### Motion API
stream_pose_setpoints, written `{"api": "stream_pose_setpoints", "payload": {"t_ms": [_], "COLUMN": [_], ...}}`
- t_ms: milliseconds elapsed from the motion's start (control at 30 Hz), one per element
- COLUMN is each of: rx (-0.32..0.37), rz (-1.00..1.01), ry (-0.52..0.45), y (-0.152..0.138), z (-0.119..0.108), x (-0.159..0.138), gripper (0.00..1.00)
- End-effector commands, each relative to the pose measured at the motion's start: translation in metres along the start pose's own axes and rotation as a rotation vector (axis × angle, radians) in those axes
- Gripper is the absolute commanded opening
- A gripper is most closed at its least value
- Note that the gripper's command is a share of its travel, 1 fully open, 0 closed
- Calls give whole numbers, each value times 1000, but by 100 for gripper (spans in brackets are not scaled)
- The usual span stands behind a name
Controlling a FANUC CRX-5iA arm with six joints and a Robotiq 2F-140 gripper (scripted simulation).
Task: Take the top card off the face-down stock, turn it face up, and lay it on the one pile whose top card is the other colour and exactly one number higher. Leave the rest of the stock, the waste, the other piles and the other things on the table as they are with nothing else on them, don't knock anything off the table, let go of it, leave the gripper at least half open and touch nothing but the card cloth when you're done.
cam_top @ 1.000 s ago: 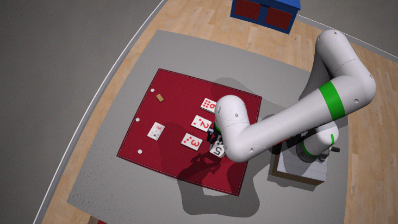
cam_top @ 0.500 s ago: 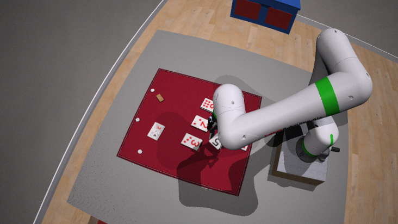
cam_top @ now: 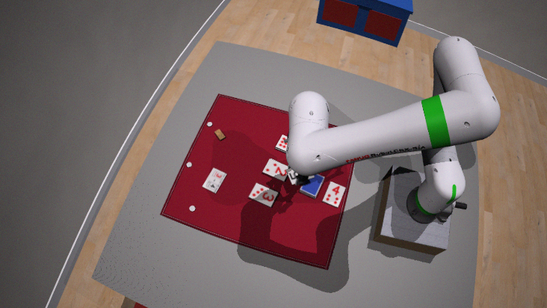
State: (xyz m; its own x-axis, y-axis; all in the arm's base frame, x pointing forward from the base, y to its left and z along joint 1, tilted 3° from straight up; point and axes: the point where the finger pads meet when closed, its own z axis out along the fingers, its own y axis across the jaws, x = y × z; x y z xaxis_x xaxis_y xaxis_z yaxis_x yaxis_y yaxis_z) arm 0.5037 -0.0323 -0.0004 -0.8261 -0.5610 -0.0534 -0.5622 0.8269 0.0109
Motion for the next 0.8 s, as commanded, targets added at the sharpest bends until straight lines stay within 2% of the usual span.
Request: {"api": "stream_pose_setpoints", "payload": {"t_ms": [0, 400, 467, 767], "rx": [1, 1, 1, 1], "rz": [97, 474, 474, 673], "ry": [-1, -1, -1, -1], "y": [-18, -84, -84, -119], "z": [-1, -4, -4, -5], "x": [5, 22, 22, 32], "gripper": [41, 41, 41, 41]}}
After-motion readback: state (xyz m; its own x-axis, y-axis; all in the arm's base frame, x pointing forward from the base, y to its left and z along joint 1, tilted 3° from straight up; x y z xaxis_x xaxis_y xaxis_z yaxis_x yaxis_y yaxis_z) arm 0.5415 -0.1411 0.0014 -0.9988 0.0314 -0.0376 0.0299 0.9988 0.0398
